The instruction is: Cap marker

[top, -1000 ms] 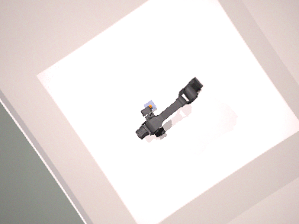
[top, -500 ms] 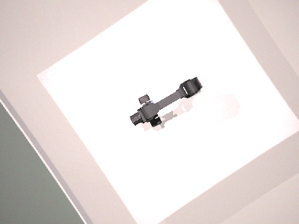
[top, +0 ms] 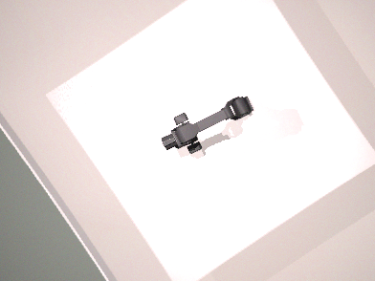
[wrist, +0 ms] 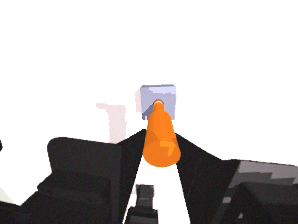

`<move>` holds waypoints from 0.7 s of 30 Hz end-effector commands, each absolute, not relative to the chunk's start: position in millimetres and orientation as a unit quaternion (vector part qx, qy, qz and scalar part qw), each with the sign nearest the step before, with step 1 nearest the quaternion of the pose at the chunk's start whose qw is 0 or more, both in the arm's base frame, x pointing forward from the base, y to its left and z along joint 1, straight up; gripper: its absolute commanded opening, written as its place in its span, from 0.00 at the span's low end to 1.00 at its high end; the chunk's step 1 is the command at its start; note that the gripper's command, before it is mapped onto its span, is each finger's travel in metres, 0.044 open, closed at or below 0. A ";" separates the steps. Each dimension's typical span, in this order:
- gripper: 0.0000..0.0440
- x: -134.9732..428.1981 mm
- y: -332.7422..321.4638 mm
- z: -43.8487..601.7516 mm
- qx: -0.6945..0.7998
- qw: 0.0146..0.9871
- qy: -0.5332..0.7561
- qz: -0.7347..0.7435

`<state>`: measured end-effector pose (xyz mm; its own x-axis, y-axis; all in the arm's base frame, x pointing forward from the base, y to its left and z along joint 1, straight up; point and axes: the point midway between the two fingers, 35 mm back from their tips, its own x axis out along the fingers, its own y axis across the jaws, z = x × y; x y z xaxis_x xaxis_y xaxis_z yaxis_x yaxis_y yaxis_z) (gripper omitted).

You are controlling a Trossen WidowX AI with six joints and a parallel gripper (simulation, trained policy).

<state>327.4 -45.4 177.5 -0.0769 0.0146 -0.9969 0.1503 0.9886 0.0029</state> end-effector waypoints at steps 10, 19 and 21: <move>0.00 324.6 -45.0 152.4 0.057 0.663 0.745 -0.039; 0.00 322.8 -44.7 127.1 0.053 0.653 0.755 -0.023; 0.00 322.5 -44.7 121.4 0.051 0.652 0.756 -0.019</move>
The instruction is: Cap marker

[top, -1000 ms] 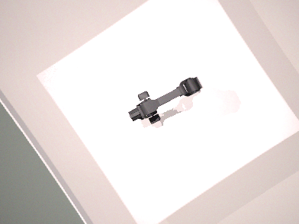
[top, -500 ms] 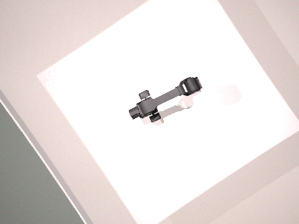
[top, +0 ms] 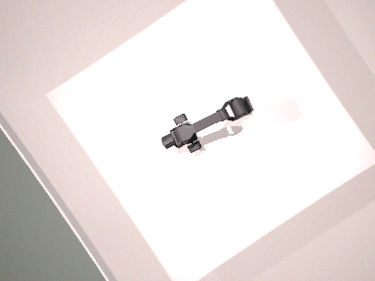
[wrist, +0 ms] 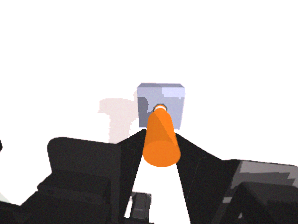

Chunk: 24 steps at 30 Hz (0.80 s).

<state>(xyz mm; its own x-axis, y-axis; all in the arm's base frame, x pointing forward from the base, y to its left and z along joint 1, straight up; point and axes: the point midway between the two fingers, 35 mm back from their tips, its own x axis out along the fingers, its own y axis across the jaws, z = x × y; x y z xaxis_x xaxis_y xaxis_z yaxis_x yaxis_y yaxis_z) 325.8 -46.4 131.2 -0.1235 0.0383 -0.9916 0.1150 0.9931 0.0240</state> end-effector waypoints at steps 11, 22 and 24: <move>0.07 321.2 -45.7 98.9 0.035 0.650 0.759 -0.003; 0.10 318.0 -46.8 91.4 0.024 0.648 0.762 0.007; 0.11 318.0 -46.8 91.4 0.024 0.648 0.762 0.007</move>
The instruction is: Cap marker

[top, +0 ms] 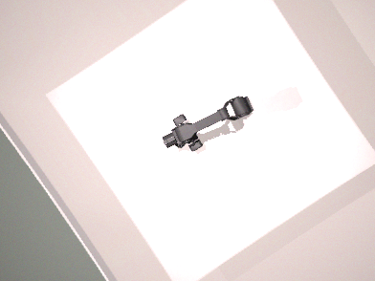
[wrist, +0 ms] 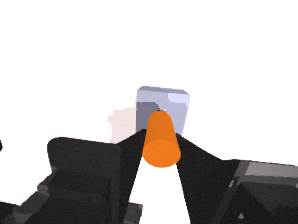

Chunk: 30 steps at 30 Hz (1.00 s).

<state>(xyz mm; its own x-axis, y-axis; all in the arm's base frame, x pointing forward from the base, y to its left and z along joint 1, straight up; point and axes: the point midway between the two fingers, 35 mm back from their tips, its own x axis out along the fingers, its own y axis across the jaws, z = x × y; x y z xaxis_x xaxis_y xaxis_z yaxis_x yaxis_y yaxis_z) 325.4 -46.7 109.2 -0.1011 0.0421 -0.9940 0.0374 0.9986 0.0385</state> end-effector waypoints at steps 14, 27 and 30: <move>0.15 318.2 -48.0 89.7 0.019 0.649 0.761 0.009; 0.23 314.0 -47.2 89.4 0.016 0.645 0.764 0.016; 0.25 311.4 -46.9 88.2 0.011 0.644 0.765 0.021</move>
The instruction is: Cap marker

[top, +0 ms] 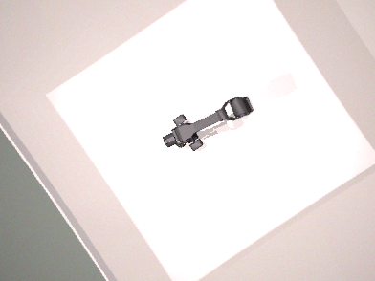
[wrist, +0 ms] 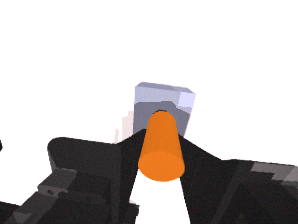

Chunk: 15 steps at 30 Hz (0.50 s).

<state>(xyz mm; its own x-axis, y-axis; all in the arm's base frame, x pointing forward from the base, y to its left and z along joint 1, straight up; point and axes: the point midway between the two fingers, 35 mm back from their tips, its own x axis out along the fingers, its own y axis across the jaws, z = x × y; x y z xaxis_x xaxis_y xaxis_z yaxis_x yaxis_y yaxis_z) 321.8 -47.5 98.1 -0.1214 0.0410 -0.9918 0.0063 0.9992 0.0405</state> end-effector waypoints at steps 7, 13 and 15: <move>0.34 305.5 -45.2 87.3 0.012 0.636 0.771 0.026; 0.58 297.3 -42.8 93.6 0.012 0.634 0.773 0.034; 0.69 295.7 -42.3 96.0 0.011 0.635 0.771 0.036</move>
<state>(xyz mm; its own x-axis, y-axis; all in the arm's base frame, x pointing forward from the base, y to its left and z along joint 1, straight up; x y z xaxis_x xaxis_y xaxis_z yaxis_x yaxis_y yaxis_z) 298.7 -43.6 90.6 -0.2011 0.0577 -0.9779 -0.0197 0.9978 0.0629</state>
